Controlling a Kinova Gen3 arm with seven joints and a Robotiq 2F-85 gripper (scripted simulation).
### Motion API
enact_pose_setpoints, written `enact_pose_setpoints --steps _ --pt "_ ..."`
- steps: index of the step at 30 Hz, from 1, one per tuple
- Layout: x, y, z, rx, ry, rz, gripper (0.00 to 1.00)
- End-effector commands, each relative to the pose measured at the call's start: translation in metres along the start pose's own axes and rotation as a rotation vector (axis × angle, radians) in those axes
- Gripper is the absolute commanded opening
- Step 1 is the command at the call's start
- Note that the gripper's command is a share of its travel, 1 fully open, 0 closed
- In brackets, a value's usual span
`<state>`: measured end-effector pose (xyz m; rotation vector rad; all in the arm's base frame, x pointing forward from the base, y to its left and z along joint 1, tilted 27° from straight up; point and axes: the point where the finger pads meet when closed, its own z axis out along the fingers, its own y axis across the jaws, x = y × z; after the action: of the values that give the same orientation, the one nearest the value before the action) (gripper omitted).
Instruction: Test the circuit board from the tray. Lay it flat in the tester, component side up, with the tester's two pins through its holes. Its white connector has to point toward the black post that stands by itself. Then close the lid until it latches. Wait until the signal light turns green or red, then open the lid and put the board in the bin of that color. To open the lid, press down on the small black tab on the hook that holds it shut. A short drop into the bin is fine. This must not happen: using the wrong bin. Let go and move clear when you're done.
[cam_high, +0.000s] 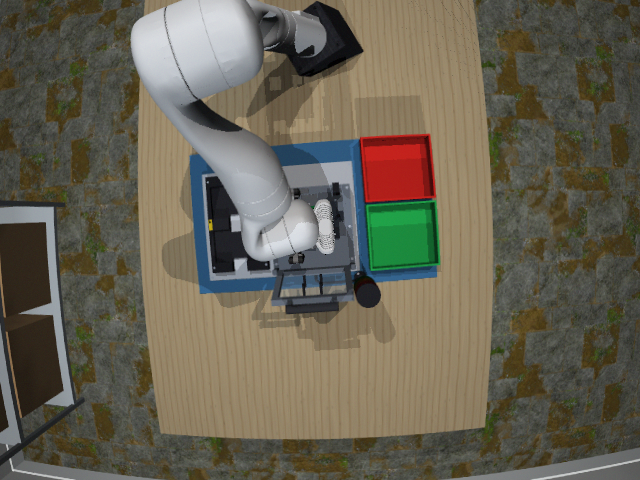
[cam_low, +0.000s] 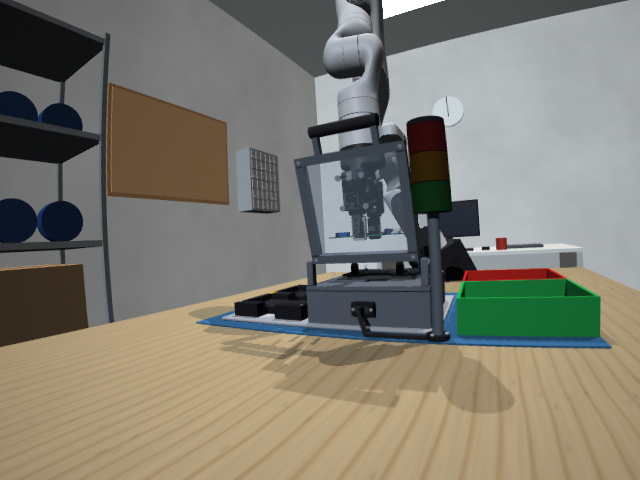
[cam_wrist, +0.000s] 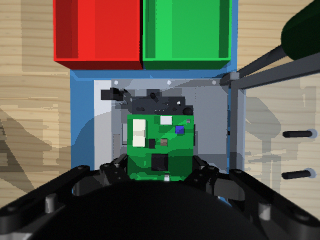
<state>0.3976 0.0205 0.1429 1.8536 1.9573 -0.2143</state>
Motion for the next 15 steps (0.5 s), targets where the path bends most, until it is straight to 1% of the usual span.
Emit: enact_pose_setpoints --steps 1,8,15 --pt "0.008 -0.001 -0.001 -0.003 -0.002 -0.011 0.77" --pt "0.018 -0.004 -0.002 -0.003 -0.002 -0.011 0.77" --pt "0.022 -0.005 -0.002 -0.003 -0.002 -0.011 0.77"
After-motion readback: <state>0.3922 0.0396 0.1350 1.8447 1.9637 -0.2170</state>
